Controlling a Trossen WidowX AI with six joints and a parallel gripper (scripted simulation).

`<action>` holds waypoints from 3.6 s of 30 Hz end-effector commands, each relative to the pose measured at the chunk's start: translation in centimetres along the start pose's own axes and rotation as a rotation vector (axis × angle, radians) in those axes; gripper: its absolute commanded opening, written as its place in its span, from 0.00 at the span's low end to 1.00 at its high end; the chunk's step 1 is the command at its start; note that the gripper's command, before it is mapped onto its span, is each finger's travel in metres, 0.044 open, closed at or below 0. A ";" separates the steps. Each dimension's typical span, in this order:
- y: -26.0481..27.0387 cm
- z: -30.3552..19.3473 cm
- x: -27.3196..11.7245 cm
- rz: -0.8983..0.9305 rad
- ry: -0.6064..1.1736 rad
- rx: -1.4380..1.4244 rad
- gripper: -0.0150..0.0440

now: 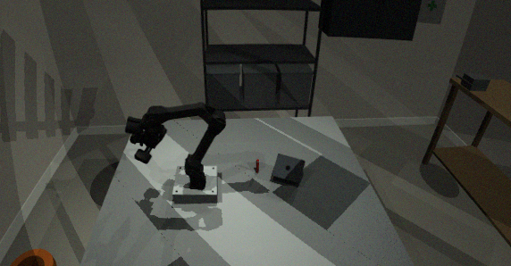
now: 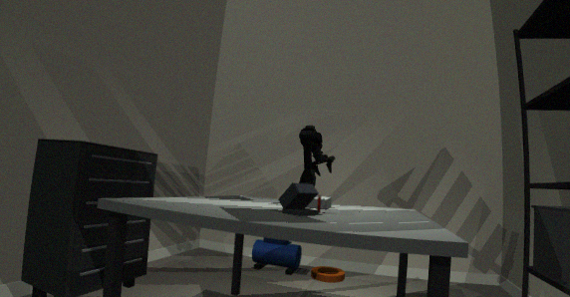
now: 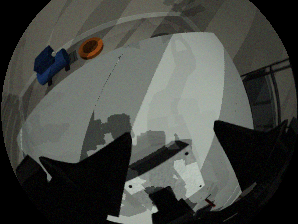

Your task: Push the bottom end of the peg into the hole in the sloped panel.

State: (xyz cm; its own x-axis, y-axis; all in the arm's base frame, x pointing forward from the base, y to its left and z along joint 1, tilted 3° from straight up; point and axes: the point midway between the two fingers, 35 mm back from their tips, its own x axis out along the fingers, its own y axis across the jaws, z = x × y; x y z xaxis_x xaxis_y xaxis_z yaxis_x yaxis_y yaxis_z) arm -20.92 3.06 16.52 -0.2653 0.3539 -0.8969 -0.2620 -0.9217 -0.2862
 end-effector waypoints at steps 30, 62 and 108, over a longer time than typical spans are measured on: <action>8.1 -1.6 -2.2 0.161 -0.051 -0.284 1.00; 15.2 -6.3 -6.1 0.343 -0.137 -0.624 1.00; 20.4 -17.7 -10.7 0.521 -0.191 -1.148 1.00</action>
State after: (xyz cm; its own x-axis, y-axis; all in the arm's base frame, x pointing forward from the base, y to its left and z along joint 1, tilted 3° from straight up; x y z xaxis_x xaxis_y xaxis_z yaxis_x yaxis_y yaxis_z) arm -7.91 -22.06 14.67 -0.2680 -0.1559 -0.9507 0.8084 -0.5732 -0.1338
